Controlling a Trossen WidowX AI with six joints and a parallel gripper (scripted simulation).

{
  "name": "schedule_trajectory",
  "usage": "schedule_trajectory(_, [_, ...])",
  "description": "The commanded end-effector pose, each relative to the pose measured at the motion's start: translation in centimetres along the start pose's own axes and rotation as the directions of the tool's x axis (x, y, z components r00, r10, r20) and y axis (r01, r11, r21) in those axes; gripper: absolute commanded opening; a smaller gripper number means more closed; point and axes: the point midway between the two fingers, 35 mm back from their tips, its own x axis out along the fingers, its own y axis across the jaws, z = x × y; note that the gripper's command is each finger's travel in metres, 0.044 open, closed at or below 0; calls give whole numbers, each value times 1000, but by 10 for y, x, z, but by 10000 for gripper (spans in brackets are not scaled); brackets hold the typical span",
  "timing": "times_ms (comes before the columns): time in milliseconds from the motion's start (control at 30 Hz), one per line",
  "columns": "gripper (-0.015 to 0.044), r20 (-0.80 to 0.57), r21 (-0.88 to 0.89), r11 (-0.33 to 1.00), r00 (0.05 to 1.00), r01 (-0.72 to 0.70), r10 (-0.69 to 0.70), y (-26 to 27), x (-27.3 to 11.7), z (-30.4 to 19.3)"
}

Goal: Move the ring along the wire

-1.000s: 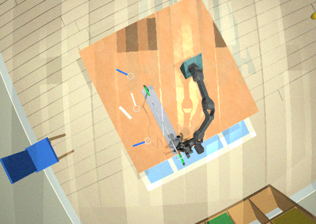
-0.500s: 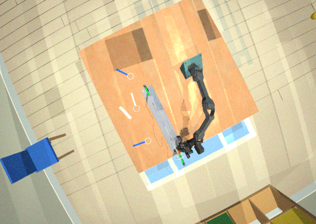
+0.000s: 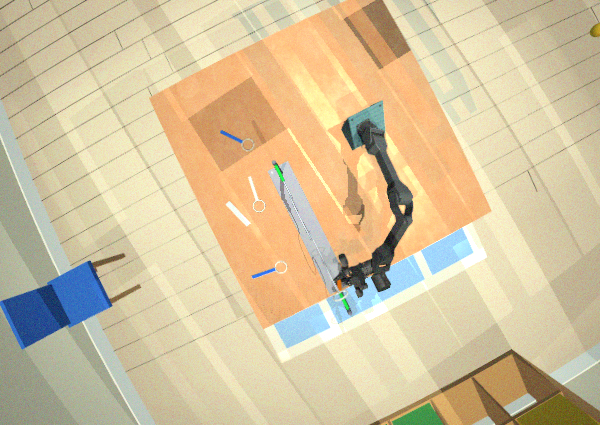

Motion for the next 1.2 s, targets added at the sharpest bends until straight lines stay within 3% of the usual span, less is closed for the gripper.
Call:
schedule_trajectory(0, [-150,-78,14,1000,997,-3,4,-4,-13,6])
schedule_trajectory(567, [-150,-360,-13,1000,933,3,-8,-24,-50,14])
schedule_trajectory(1167, [-150,-355,-187,982,930,31,-97,-61,-51,15])
